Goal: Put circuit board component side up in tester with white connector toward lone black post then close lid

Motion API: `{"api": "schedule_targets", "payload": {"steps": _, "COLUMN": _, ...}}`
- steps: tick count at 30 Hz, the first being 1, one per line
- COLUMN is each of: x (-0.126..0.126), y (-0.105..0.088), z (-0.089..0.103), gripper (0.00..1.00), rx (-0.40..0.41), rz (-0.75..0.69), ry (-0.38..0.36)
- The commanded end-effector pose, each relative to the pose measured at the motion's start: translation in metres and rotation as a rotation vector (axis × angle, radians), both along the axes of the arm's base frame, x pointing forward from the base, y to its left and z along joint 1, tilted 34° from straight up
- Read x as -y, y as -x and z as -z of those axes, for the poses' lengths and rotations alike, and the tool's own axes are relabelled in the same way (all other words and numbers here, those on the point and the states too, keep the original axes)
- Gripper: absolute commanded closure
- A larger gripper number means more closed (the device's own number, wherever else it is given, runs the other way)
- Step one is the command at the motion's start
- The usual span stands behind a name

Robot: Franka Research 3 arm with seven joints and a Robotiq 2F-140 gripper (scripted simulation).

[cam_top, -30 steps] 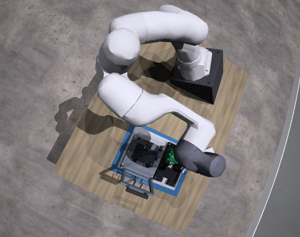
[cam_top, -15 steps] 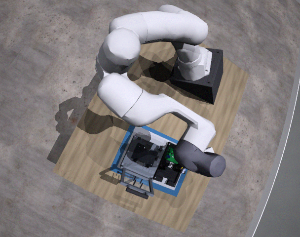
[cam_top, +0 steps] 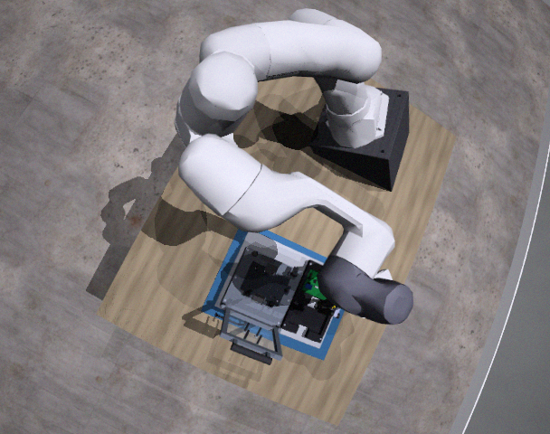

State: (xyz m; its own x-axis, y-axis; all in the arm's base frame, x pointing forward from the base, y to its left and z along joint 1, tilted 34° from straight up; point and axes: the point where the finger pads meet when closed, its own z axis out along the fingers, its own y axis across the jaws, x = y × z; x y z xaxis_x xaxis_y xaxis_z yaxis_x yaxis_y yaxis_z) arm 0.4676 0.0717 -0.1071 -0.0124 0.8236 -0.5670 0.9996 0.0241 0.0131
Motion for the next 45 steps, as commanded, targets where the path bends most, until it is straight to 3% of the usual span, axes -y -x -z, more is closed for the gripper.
{"api": "schedule_targets", "payload": {"steps": 1, "x": 0.0015, "y": -0.0015, "z": 0.0022, "gripper": 0.42, "rx": 0.002, "rz": 0.002, "ry": -0.003}}
{"api": "schedule_targets", "payload": {"steps": 45, "x": 0.0073, "y": -0.0017, "z": 0.0106, "gripper": 0.42, "rx": 0.002, "rz": 0.002, "ry": -0.003}}
